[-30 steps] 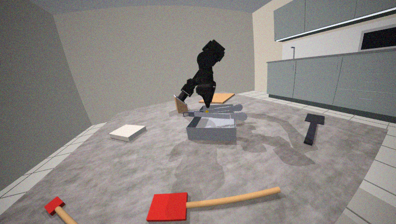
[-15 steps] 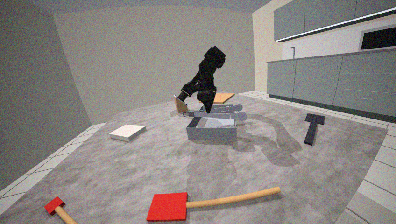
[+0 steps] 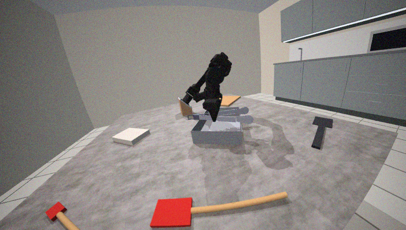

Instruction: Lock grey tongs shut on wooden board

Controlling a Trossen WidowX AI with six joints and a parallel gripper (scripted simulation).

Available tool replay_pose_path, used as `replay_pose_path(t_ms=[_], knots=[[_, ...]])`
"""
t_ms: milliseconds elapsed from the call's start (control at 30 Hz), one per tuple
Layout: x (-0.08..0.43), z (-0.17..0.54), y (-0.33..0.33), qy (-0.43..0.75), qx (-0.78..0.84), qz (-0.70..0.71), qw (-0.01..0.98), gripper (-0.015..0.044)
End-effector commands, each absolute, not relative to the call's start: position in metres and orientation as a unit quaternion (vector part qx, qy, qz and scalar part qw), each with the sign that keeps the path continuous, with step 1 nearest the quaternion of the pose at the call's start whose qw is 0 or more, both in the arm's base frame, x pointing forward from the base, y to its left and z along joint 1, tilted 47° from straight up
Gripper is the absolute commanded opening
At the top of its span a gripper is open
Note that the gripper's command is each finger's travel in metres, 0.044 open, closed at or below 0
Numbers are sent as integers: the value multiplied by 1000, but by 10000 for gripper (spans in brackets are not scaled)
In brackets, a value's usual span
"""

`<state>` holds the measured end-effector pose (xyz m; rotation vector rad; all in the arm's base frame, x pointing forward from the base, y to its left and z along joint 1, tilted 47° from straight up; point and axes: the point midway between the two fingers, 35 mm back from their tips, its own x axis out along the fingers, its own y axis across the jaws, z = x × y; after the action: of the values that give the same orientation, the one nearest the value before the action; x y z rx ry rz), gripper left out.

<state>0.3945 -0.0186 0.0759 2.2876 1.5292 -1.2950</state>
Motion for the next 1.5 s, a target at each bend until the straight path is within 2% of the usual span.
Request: replay_pose_path(t_ms=[0,700,800,1467], knots=[[394,71,-13,503,751,-425,48,440],[395,52,11,504,751,-424,46,440],[396,54,8,504,751,-424,49,361],[396,54,8,504,751,-424,49,228]])
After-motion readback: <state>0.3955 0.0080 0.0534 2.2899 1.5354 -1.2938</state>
